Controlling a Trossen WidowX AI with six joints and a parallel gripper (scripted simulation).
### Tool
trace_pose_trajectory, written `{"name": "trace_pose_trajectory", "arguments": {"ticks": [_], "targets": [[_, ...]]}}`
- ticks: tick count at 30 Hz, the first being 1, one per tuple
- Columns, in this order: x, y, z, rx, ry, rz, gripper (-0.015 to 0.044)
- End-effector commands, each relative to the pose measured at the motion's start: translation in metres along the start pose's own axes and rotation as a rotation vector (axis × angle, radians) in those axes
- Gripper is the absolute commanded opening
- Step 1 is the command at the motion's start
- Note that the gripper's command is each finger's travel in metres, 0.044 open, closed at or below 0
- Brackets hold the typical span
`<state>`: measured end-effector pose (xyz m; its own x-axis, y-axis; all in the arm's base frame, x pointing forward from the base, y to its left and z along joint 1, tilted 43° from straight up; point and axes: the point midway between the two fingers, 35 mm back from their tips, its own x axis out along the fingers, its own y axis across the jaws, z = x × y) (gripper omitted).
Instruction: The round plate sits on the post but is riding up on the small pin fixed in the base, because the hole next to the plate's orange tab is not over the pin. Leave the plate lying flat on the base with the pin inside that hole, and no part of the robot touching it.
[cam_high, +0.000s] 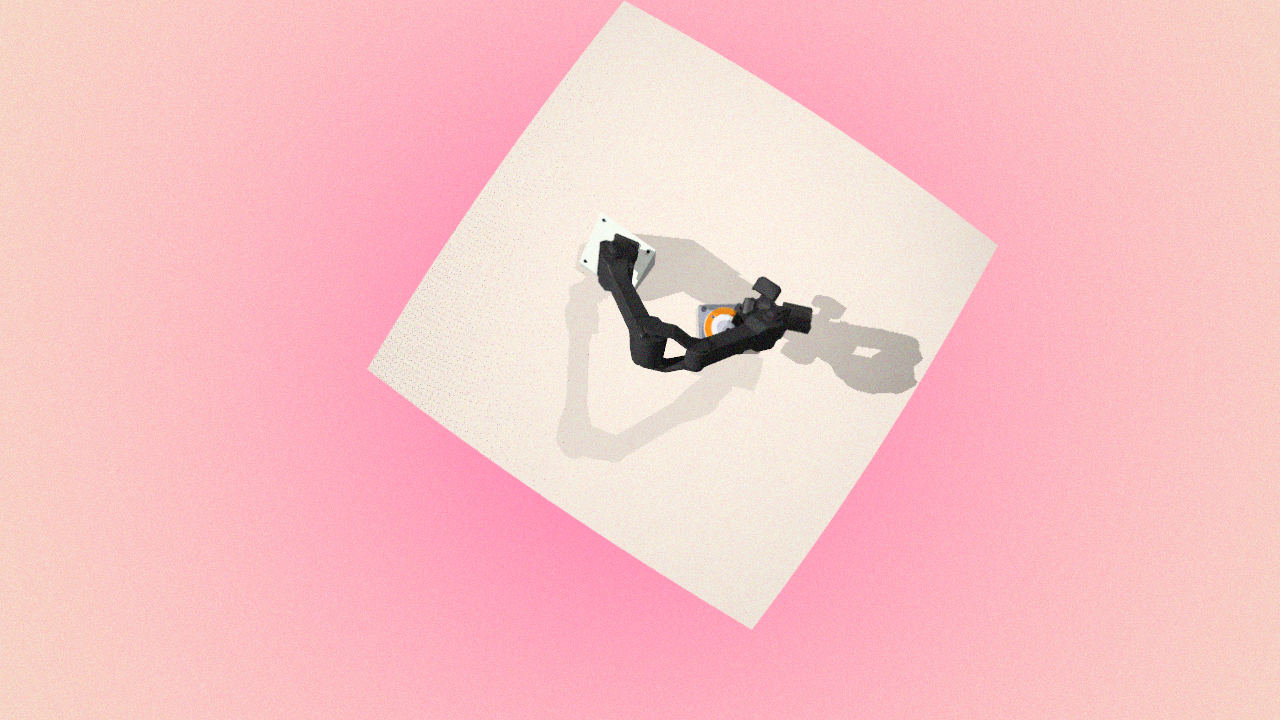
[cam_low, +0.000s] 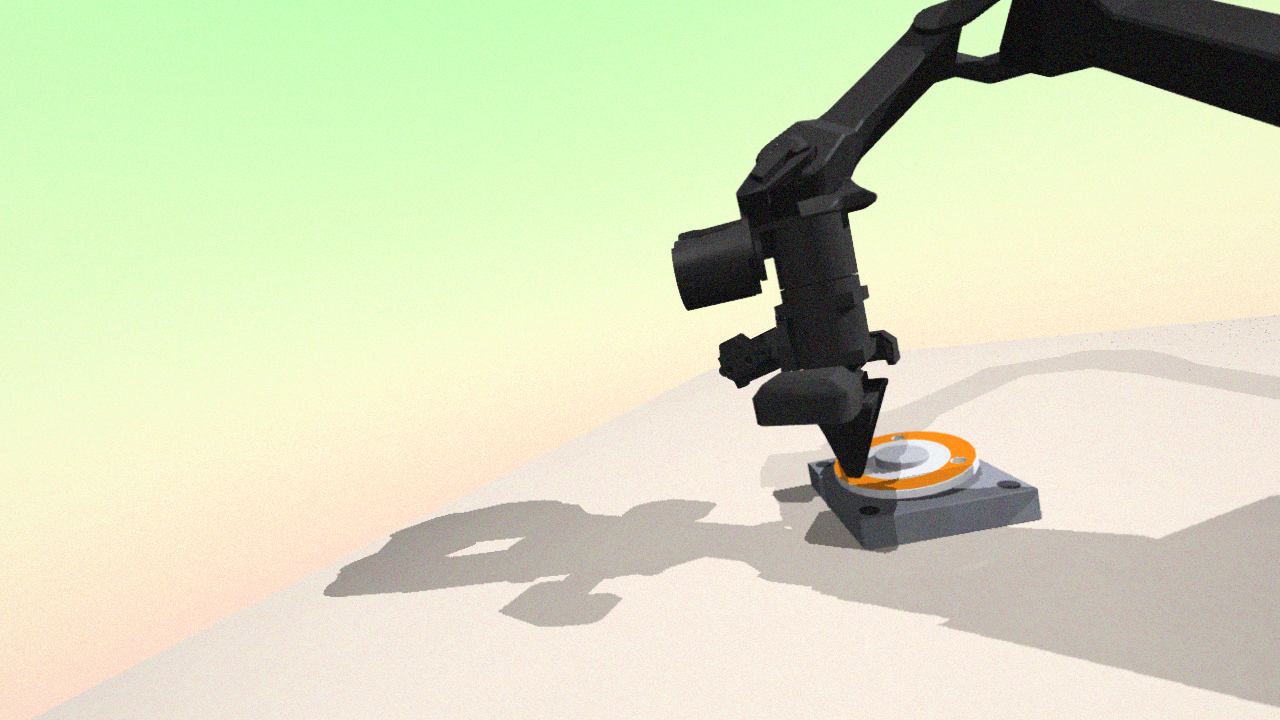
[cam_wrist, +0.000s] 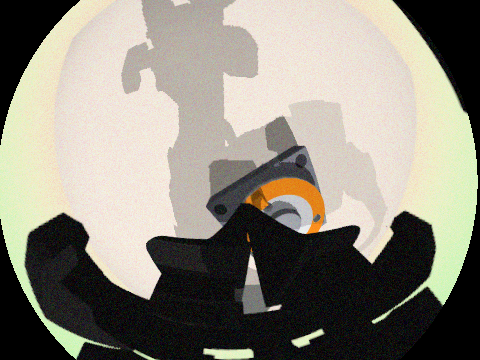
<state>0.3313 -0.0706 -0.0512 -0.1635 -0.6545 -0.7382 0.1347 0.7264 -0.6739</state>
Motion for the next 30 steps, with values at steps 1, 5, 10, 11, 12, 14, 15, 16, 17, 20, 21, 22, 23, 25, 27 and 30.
{"name": "trace_pose_trajectory", "arguments": {"ticks": [1,5,10,11,12,14,15,16,17,20,21,22,23,25,27,30], "targets": [[-0.0002,-0.0055,0.0075,0.017,-0.017,-0.012,0.0],[-0.0004,-0.007,0.0095,0.017,-0.017,-0.012,0.0],[-0.0006,-0.0117,0.0141,0.017,-0.017,-0.012,0.0],[-0.0006,-0.0119,0.0144,0.017,-0.017,-0.012,0.0],[-0.0007,-0.0123,0.0145,0.017,-0.017,-0.012,0.0],[-0.0007,-0.0125,0.0147,0.017,-0.017,-0.012,0.0],[-0.0007,-0.0126,0.0148,0.017,-0.017,-0.012,0.0],[-0.0007,-0.0128,0.015,0.017,-0.017,-0.012,0.0],[-0.0007,-0.013,0.0153,0.017,-0.017,-0.012,0.0],[-0.0007,-0.0137,0.0157,0.017,-0.017,-0.012,0.0],[-0.0007,-0.0138,0.0157,0.017,-0.017,-0.012,0.0],[-0.0007,-0.0138,0.0157,0.017,-0.017,-0.012,0.0],[-0.0007,-0.0139,0.0158,0.017,-0.017,-0.012,0.0],[-0.0008,-0.0141,0.0159,0.017,-0.017,-0.012,0.0],[-0.0008,-0.0144,0.0161,0.017,-0.017,-0.012,0.0],[-0.0009,-0.0154,0.0168,0.018,-0.017,-0.012,0.0]]}}
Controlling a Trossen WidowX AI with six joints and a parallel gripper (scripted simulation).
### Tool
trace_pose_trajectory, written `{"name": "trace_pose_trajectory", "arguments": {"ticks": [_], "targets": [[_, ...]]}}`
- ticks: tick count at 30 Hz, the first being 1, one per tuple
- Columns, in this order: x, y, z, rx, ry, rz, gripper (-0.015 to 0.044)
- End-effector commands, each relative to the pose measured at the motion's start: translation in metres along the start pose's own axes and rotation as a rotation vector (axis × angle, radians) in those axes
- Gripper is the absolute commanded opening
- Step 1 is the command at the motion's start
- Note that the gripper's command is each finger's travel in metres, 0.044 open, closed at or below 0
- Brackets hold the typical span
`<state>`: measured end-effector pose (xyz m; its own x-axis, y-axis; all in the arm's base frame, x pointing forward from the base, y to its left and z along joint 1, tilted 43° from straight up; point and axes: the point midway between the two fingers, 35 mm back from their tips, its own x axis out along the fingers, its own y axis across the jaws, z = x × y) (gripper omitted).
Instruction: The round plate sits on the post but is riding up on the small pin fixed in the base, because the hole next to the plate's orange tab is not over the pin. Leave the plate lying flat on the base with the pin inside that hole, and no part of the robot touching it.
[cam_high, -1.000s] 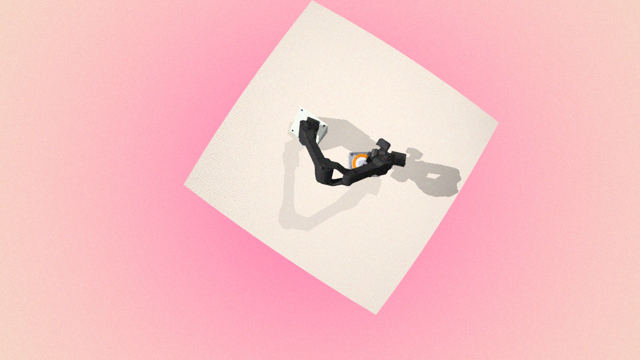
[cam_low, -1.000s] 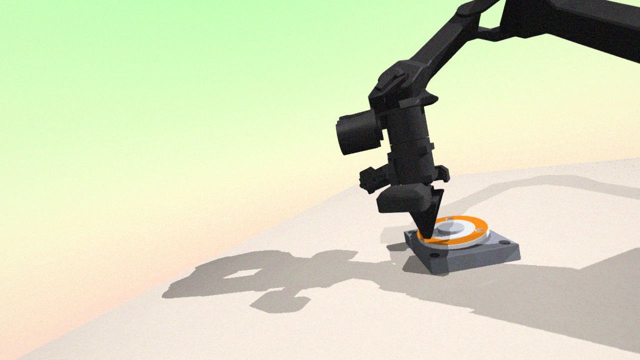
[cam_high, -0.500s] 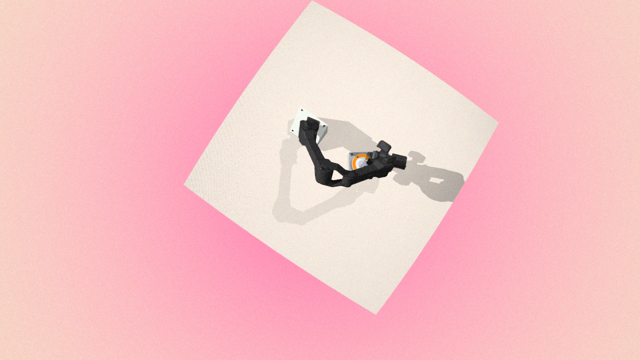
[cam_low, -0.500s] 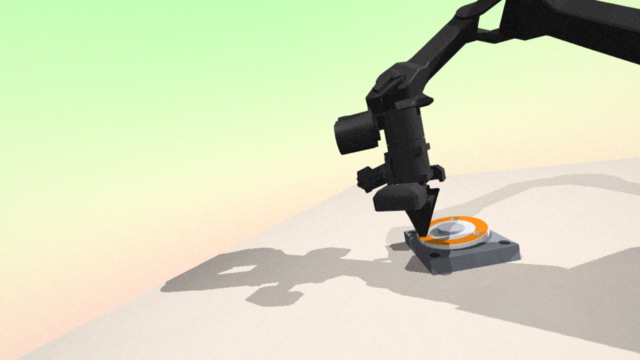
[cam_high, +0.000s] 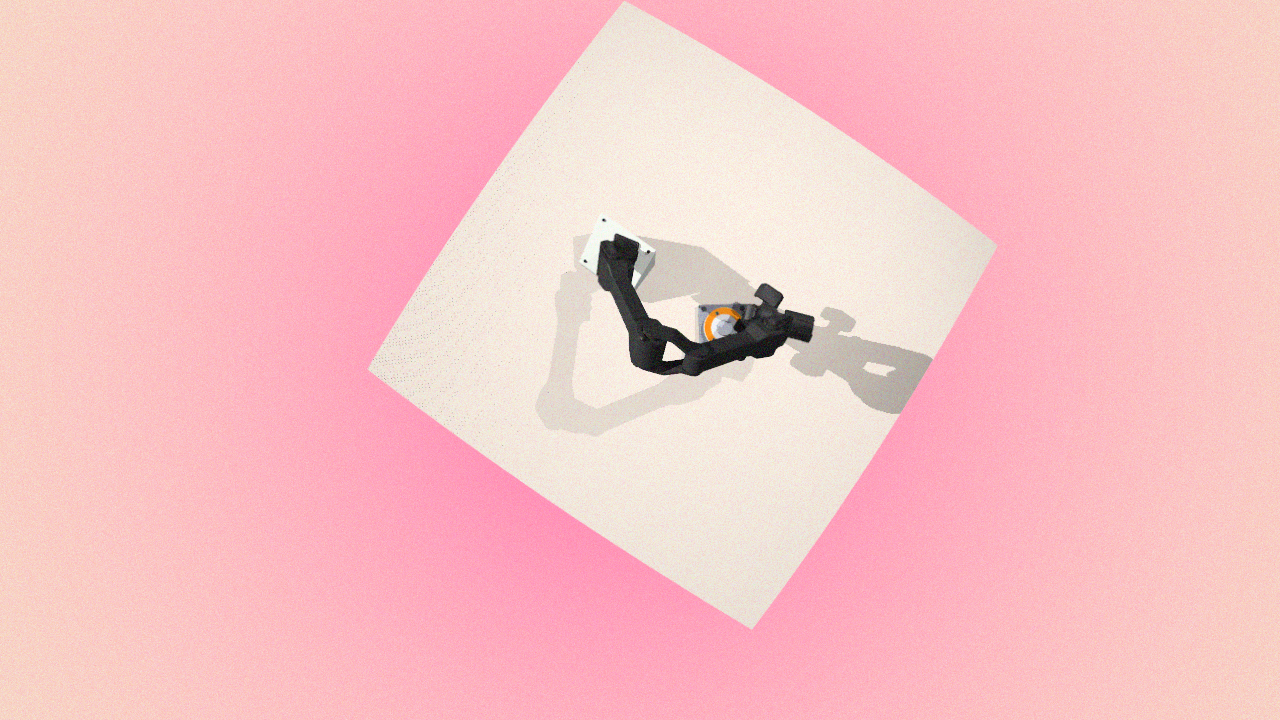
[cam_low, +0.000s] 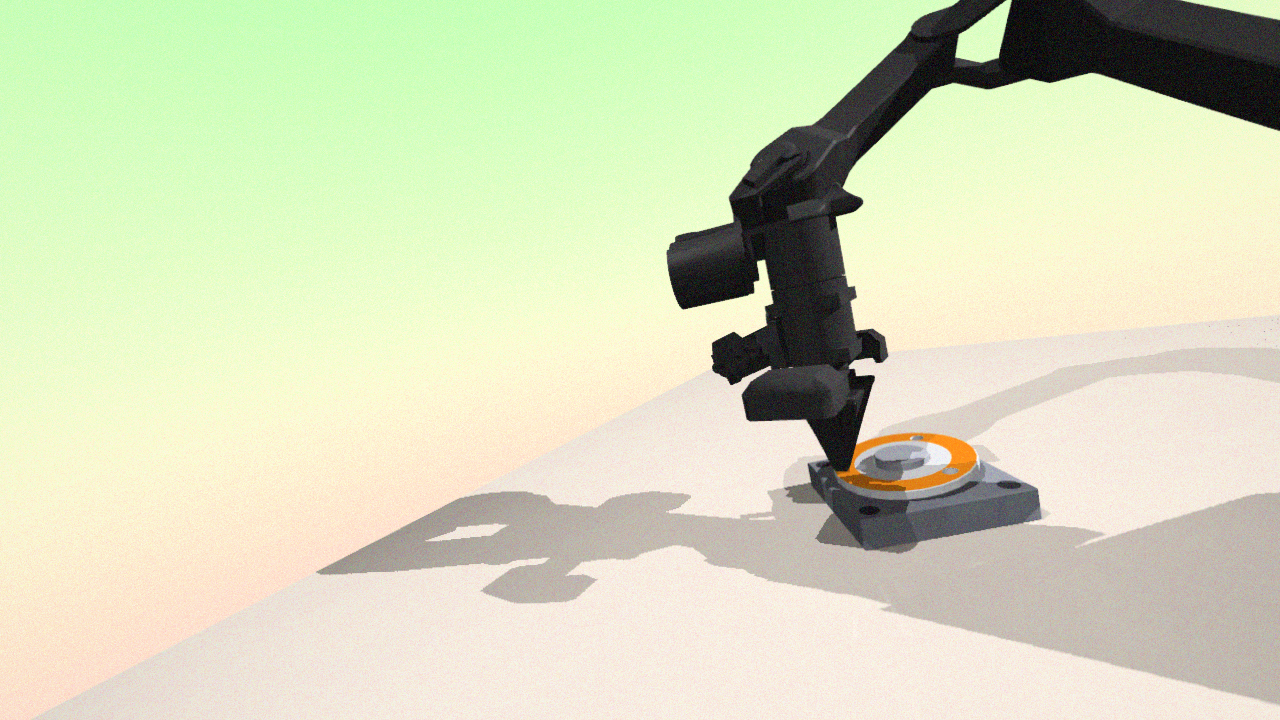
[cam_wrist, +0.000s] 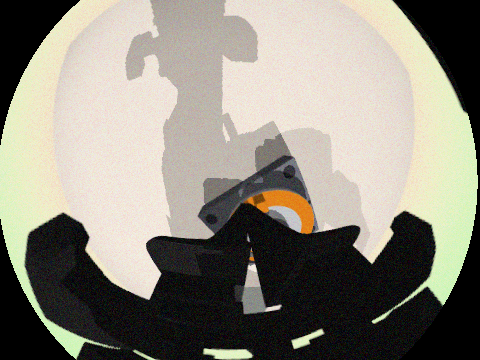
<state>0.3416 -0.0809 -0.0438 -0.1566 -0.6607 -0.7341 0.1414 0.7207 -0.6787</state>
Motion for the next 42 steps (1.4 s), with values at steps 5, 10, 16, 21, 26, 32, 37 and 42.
{"name": "trace_pose_trajectory", "arguments": {"ticks": [5,10,16,21,26,32,37,42], "targets": [[-0.001,-0.01,0.008,0.01,-0.009,-0.006,0.0],[-0.002,-0.014,0.009,0.01,-0.009,-0.007,0.0],[-0.002,-0.019,0.011,0.01,-0.009,-0.007,0.0],[-0.002,-0.024,0.012,0.01,-0.009,-0.007,0.0],[-0.003,-0.028,0.012,0.01,-0.009,-0.007,0.0],[-0.003,-0.033,0.013,0.01,-0.009,-0.007,0.0],[-0.004,-0.038,0.012,0.01,-0.009,-0.008,0.0],[-0.004,-0.043,0.011,0.01,-0.009,-0.008,0.0]]}}
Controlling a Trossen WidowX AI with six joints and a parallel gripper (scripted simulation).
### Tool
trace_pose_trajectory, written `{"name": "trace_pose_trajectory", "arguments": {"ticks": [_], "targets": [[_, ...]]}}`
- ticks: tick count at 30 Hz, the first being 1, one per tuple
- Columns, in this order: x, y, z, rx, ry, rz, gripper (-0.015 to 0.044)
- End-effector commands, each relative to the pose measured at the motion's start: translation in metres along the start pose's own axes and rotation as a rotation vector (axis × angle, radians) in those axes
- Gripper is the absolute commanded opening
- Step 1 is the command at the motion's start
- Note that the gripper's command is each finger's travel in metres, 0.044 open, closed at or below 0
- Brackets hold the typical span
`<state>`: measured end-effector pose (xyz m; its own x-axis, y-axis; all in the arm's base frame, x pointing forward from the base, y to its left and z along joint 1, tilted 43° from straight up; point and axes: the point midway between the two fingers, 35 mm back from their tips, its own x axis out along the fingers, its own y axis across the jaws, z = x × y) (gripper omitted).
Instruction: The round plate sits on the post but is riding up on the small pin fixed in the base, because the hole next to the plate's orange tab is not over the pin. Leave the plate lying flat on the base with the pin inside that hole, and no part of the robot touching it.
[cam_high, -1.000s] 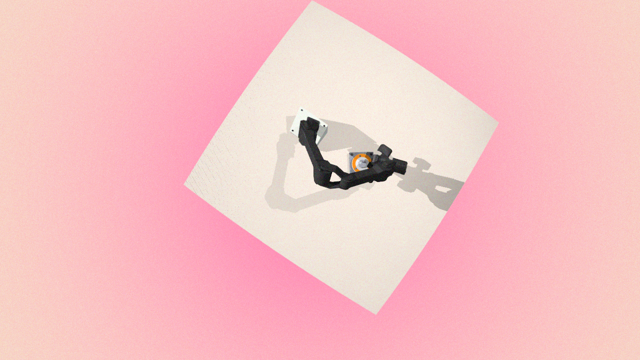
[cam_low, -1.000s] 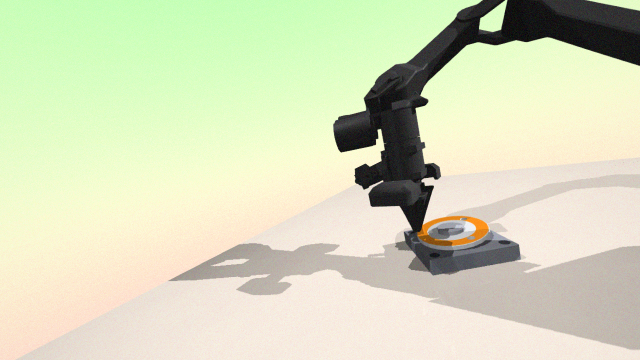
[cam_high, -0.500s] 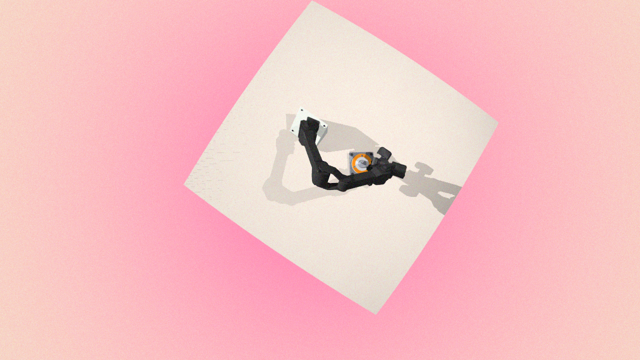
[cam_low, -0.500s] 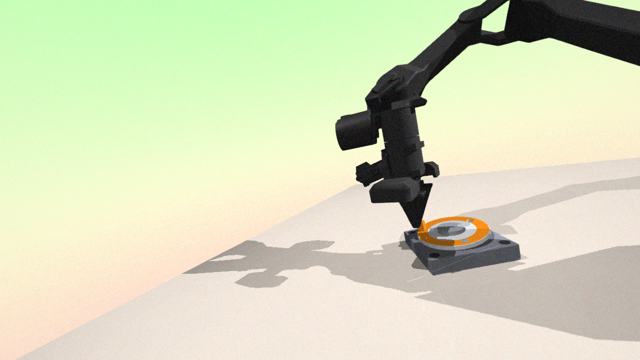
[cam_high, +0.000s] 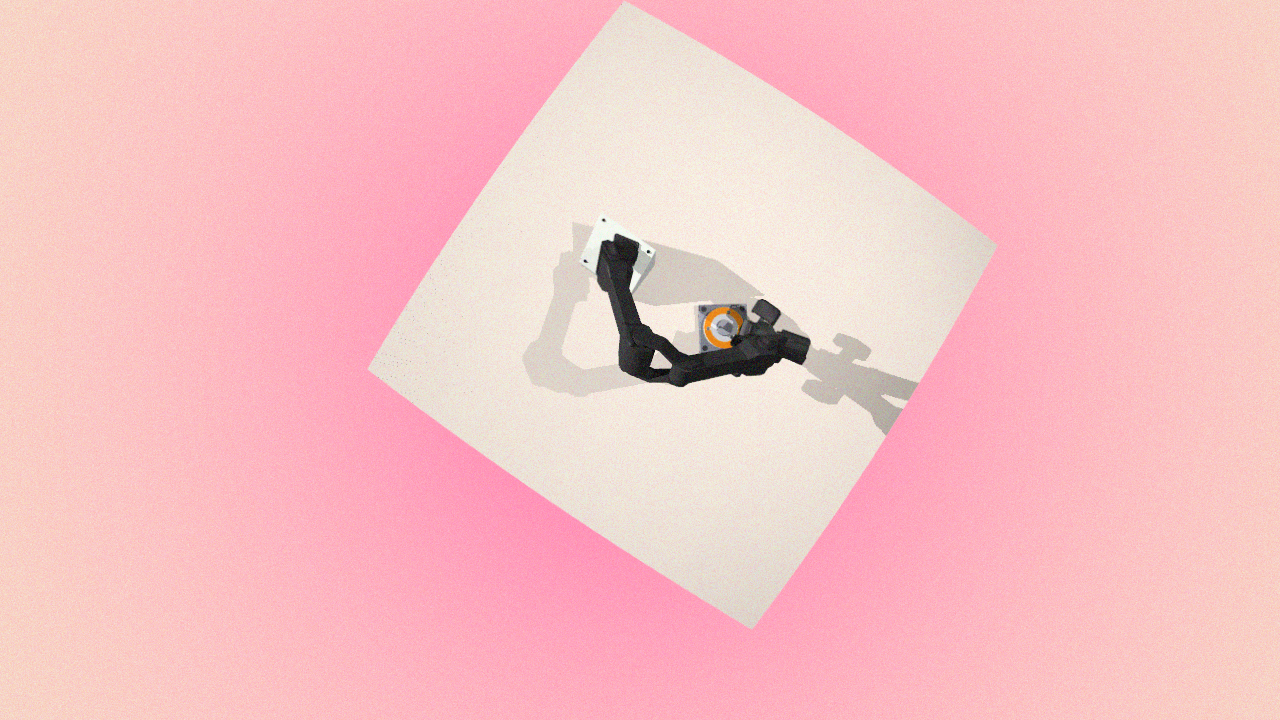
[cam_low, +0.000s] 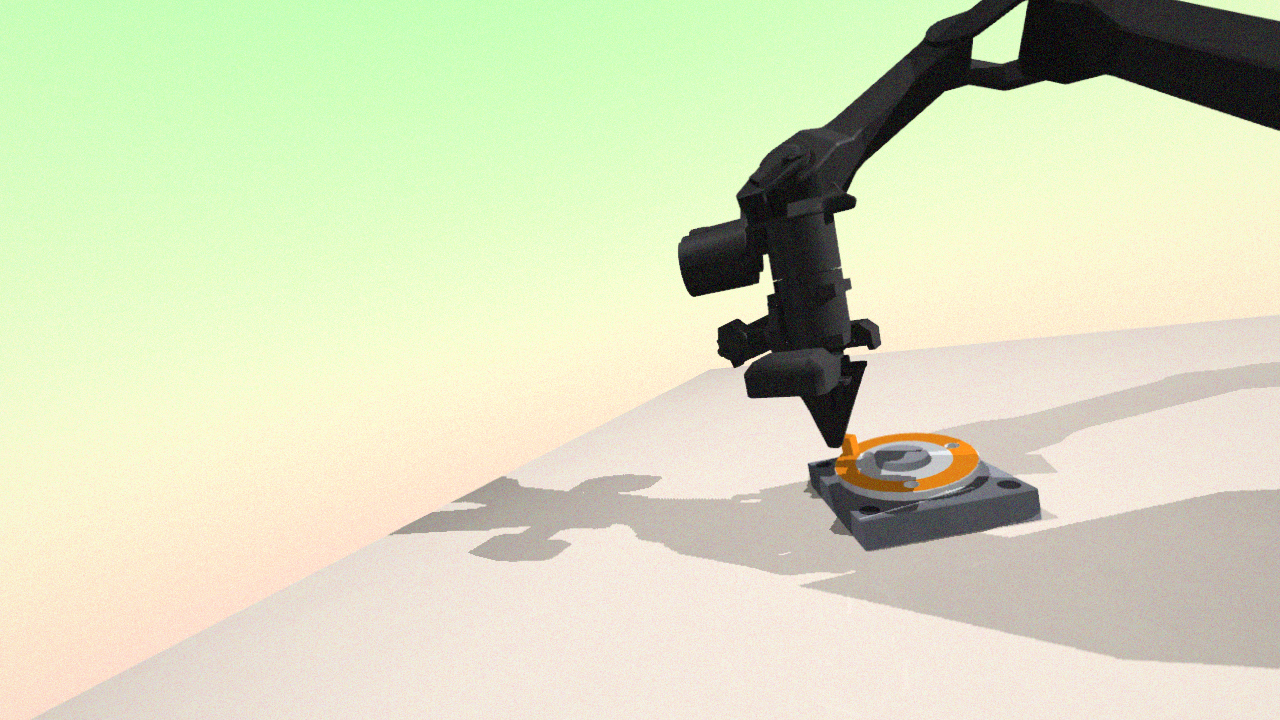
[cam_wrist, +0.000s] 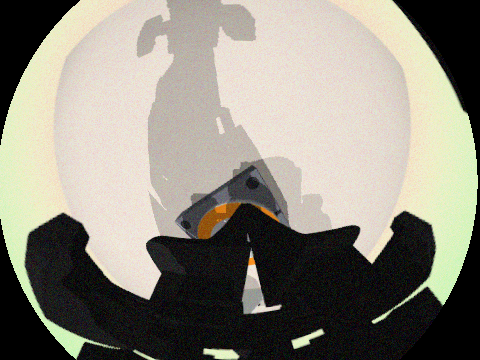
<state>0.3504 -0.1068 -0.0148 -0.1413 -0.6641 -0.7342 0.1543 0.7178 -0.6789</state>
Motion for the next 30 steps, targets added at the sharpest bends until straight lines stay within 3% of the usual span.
{"name": "trace_pose_trajectory", "arguments": {"ticks": [1,30], "targets": [[0.002,-0.007,-0.002,-0.004,0.007,-0.008,0.0],[-0.001,-0.029,-0.013,-0.004,0.007,-0.009,0.0]]}}
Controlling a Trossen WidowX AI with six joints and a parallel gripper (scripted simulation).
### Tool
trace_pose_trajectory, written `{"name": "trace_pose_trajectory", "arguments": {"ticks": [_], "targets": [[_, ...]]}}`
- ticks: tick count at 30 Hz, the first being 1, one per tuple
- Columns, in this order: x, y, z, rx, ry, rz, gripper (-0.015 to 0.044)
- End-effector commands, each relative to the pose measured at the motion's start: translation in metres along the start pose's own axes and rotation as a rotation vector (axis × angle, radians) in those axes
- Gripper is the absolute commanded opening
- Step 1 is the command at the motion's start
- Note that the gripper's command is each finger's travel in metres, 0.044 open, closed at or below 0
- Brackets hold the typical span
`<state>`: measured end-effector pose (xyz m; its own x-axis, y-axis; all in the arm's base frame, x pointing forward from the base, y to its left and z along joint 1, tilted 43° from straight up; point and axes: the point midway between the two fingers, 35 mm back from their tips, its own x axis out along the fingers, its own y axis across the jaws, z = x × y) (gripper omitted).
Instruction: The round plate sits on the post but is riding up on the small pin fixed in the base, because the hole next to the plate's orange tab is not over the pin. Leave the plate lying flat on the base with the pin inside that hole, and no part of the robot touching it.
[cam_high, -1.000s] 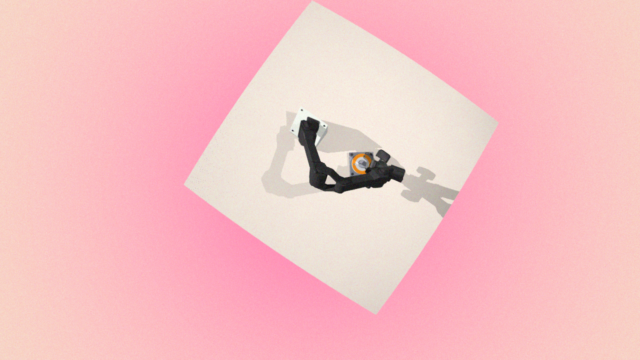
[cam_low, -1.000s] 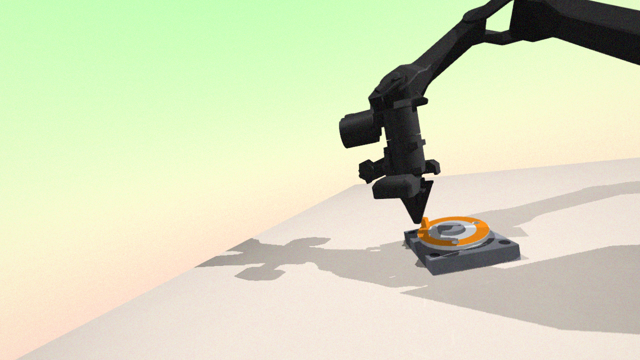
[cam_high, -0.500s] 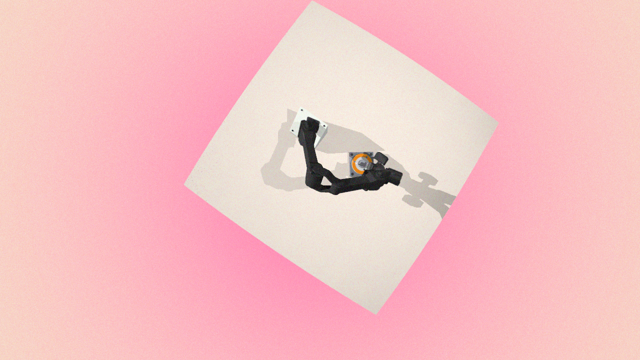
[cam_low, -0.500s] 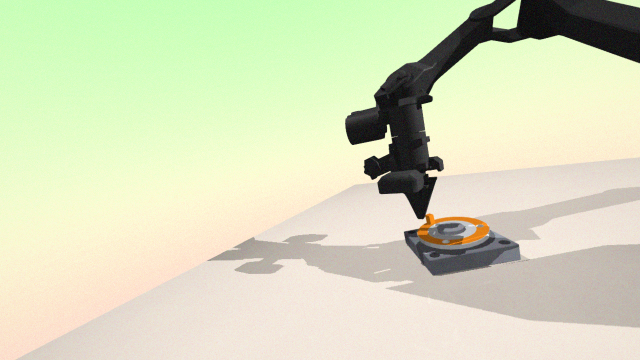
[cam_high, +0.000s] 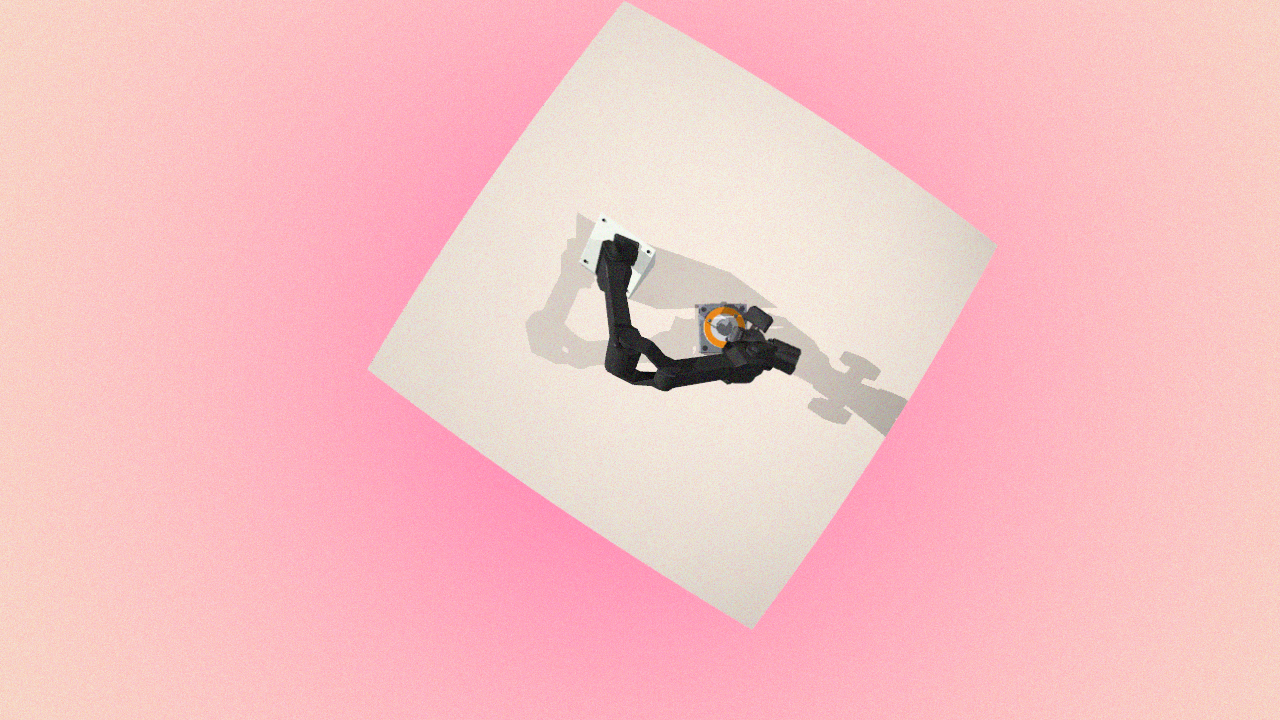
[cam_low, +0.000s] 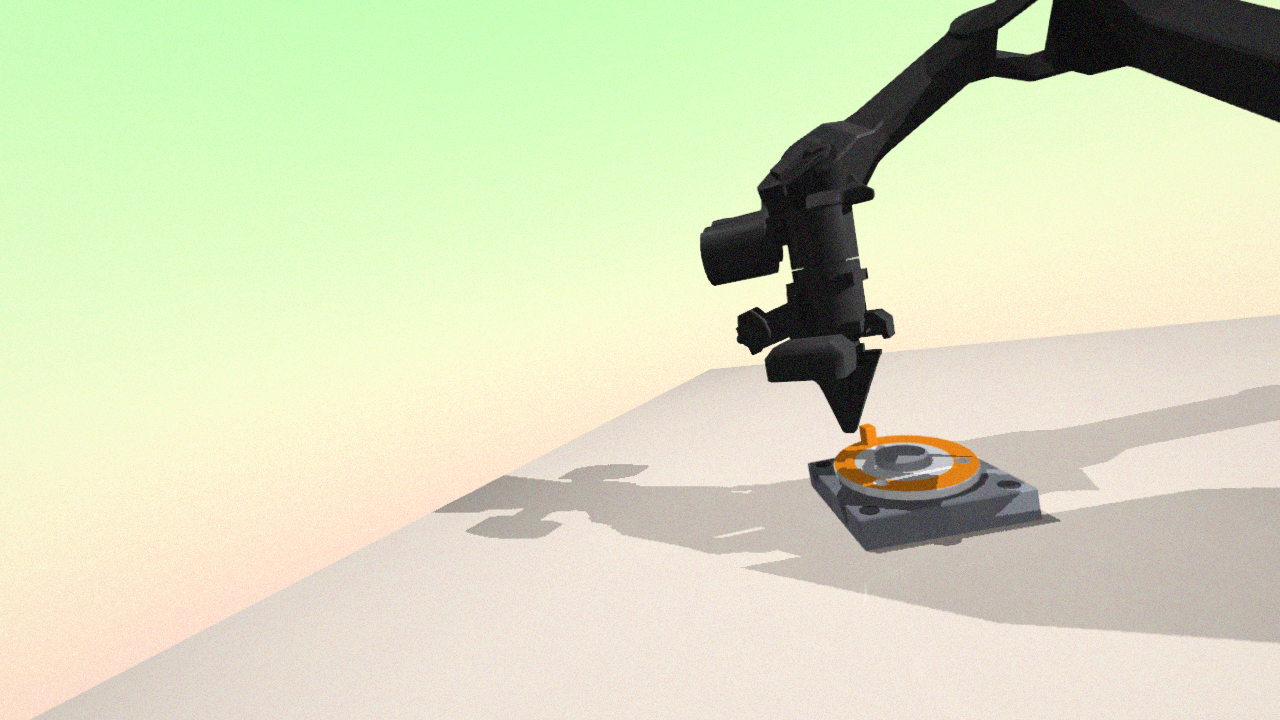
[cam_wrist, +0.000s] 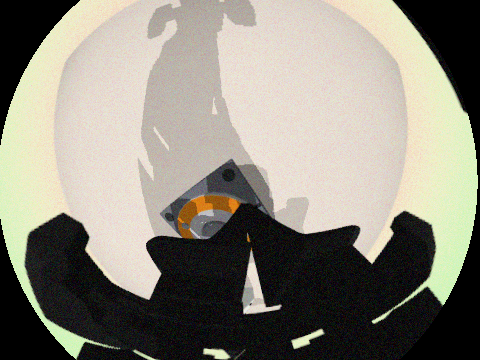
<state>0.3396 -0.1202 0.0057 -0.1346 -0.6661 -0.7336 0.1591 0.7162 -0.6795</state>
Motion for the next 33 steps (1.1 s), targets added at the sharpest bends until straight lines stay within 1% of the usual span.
{"name": "trace_pose_trajectory", "arguments": {"ticks": [1,10,19,21,22,33], "targets": [[0.003,-0.004,-0.006,-0.009,0.014,-0.008,0.0],[0.004,-0.007,-0.008,-0.009,0.014,-0.008,0.0],[-0.039,-0.007,-0.01,-0.01,0.015,-0.006,0.0],[-0.04,-0.007,-0.01,-0.01,0.015,-0.006,0.0],[-0.031,-0.006,-0.009,-0.017,0.015,-0.011,0.0],[-0.031,-0.006,-0.009,-0.017,0.015,-0.011,0.0]]}}
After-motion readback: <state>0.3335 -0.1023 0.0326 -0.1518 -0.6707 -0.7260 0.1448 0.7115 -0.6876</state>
